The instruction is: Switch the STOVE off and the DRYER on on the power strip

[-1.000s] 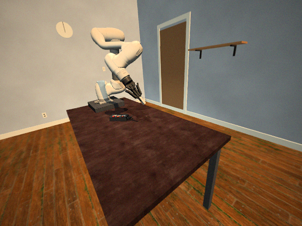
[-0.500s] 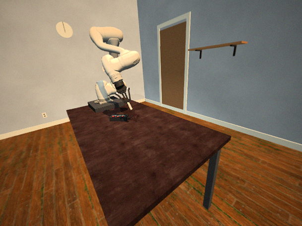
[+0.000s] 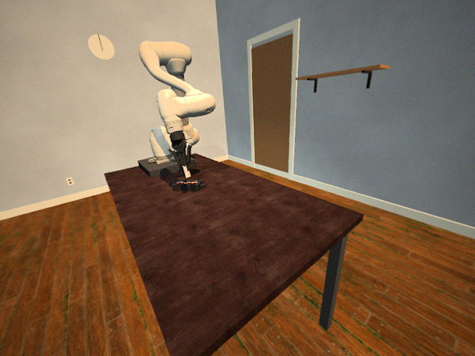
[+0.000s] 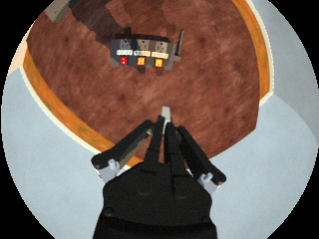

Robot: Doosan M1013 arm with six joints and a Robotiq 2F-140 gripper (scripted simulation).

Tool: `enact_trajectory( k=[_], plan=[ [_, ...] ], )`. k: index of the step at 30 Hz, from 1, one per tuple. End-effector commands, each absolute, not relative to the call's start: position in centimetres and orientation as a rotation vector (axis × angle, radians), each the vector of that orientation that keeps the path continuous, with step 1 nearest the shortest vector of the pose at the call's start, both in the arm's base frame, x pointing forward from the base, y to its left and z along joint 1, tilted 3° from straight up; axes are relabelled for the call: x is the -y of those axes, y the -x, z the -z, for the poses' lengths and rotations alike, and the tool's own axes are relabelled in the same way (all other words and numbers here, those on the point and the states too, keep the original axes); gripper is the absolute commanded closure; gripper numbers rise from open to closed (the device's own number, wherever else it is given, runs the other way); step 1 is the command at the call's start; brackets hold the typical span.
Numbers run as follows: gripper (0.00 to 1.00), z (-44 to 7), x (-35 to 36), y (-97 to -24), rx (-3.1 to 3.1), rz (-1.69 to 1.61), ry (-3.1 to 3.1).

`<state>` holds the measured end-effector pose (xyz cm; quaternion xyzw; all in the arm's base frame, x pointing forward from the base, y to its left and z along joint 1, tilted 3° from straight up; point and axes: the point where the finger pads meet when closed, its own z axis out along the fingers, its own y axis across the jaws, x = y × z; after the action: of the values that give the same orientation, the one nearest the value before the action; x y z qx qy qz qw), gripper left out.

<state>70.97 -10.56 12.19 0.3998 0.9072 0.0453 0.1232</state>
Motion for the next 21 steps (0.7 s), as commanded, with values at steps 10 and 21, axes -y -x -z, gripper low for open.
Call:
enact_trajectory(
  k=[10,21],
  plan=[
    [1.00,-10.9,14.6,-65.1,-2.498,0.035,-1.524],
    [1.00,-10.9,14.6,-65.1,-2.498,0.035,-1.524]
  ],
)
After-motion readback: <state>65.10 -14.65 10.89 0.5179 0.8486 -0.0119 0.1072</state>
